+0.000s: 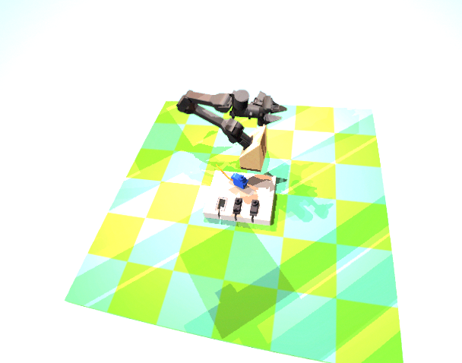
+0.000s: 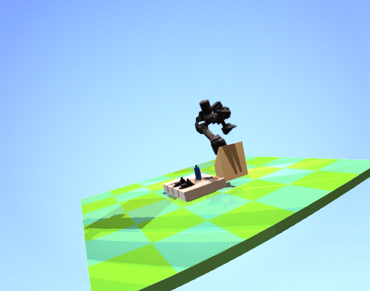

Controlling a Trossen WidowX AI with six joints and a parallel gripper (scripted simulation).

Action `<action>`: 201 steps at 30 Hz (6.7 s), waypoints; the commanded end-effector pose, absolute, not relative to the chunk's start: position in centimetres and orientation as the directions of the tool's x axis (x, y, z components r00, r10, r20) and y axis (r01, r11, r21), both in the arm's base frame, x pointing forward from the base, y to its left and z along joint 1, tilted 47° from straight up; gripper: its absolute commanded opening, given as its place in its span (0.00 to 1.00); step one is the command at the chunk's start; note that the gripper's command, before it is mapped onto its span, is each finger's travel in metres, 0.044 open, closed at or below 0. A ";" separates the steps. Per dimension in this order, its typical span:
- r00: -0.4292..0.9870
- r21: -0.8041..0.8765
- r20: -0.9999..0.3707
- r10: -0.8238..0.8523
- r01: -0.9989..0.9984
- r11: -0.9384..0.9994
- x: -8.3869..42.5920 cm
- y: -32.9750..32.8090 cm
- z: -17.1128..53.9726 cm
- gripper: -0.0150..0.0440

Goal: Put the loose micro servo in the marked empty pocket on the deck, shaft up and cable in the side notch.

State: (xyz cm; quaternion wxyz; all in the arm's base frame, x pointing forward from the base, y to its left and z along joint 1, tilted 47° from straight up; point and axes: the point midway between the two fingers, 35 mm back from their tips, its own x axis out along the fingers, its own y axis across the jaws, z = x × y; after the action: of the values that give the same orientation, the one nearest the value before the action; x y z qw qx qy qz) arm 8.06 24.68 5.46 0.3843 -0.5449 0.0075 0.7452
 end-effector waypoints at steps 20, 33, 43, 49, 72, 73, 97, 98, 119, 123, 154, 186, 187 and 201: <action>-0.001 -0.070 -0.922 0.387 -0.983 -0.169 11.9 21.8 3.7 1.00; 0.040 0.030 -0.962 0.269 -0.968 0.249 13.9 19.7 2.9 1.00; 0.059 0.047 -0.984 0.171 -0.831 0.554 15.1 17.9 2.4 1.00; 0.065 0.033 -0.992 0.110 -0.702 0.711 15.8 16.7 2.2 1.00; 0.055 -0.129 -0.990 -0.129 -0.003 0.992 17.9 12.1 1.8 1.00; 0.053 -0.138 -0.989 -0.139 0.031 0.990 18.0 11.9 1.8 1.00; -0.009 -0.264 -0.925 -0.380 0.735 0.625 19.4 6.9 2.2 1.00; -0.013 -0.264 -0.921 -0.390 0.756 0.598 19.4 6.6 2.3 1.00; -0.093 -0.102 -0.813 -0.574 0.995 -0.017 20.1 2.3 3.4 1.00; -0.110 -0.040 -0.789 -0.605 0.991 -0.127 20.2 1.5 3.6 1.00; -0.166 0.241 -0.690 -0.704 0.865 -0.440 20.0 -2.9 2.8 1.00; -0.166 0.242 -0.689 -0.705 0.865 -0.440 19.7 -4.3 1.5 0.42; -0.166 0.242 -0.689 -0.705 0.865 -0.440 19.7 -4.3 1.5 0.41; -0.167 0.240 -0.690 -0.704 0.865 -0.440 19.6 -2.3 3.8 0.25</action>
State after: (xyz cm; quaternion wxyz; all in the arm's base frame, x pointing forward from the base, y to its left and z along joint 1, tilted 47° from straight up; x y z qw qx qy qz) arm 19.49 -2.65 3.28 -0.5207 -0.3789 -0.1060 0.7577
